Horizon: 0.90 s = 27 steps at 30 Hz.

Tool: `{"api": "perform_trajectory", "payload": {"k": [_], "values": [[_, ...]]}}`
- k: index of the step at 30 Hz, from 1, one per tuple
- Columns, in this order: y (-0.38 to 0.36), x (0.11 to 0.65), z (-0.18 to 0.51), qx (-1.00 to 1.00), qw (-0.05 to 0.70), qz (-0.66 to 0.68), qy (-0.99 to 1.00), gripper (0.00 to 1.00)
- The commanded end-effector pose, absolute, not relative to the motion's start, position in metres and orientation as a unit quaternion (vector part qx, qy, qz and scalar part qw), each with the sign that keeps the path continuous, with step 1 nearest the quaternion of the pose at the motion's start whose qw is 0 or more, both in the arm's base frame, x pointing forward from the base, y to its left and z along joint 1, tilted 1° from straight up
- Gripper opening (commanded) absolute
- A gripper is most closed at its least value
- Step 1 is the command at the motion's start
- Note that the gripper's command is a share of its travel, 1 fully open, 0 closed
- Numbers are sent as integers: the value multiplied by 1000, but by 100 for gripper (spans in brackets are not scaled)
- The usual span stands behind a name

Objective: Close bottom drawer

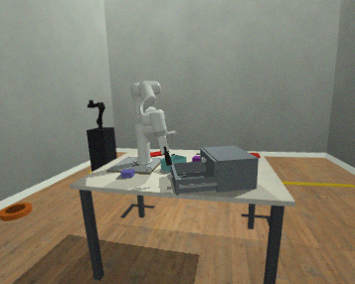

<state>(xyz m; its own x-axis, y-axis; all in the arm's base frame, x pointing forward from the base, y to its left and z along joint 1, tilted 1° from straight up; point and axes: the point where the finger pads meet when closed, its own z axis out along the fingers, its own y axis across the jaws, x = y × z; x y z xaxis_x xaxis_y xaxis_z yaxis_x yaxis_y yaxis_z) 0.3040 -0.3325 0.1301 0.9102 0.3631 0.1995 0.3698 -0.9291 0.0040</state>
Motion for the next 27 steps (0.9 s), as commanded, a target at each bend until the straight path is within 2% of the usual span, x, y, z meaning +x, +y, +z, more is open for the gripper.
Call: {"api": "perform_trajectory", "payload": {"k": [1,27], "values": [[-334,305,132,-977,15,-100,-188,60],[-334,305,130,-977,15,-100,-188,60]]}}
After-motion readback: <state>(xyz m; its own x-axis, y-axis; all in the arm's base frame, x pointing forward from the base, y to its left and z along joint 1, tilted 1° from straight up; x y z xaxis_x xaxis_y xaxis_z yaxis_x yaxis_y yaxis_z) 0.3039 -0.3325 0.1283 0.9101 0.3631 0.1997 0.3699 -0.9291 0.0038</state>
